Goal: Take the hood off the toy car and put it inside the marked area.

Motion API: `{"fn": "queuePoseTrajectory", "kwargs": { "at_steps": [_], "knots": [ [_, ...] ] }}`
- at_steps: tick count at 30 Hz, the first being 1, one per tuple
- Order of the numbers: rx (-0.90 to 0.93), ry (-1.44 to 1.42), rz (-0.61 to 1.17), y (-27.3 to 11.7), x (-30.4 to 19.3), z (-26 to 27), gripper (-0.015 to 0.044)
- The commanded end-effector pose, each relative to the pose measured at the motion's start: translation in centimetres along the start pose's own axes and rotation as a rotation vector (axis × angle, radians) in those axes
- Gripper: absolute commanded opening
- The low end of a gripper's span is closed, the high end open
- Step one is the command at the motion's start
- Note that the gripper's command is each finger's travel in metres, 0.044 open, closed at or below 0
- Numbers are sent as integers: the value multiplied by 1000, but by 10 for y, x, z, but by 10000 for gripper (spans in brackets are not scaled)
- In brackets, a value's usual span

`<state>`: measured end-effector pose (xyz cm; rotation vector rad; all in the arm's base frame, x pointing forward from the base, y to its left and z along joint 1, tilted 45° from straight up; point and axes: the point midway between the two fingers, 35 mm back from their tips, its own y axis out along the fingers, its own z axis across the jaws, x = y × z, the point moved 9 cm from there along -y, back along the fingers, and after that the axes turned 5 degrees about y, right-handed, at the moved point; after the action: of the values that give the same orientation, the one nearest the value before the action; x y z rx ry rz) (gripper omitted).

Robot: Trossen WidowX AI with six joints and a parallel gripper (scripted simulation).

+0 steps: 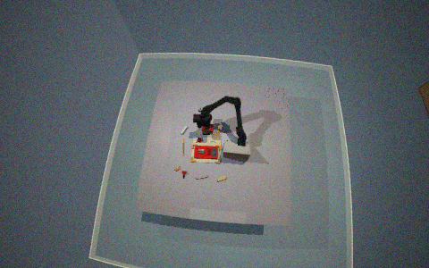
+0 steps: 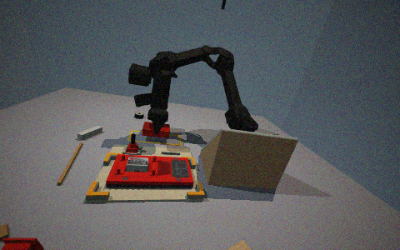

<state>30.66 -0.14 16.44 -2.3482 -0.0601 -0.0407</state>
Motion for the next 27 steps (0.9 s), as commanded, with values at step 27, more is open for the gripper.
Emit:
{"fn": "queuePoseTrajectory", "kwargs": {
  "at_steps": [27],
  "knots": [
    [-6, -6, 3, 14, -1, 0, 0]
  ]
}}
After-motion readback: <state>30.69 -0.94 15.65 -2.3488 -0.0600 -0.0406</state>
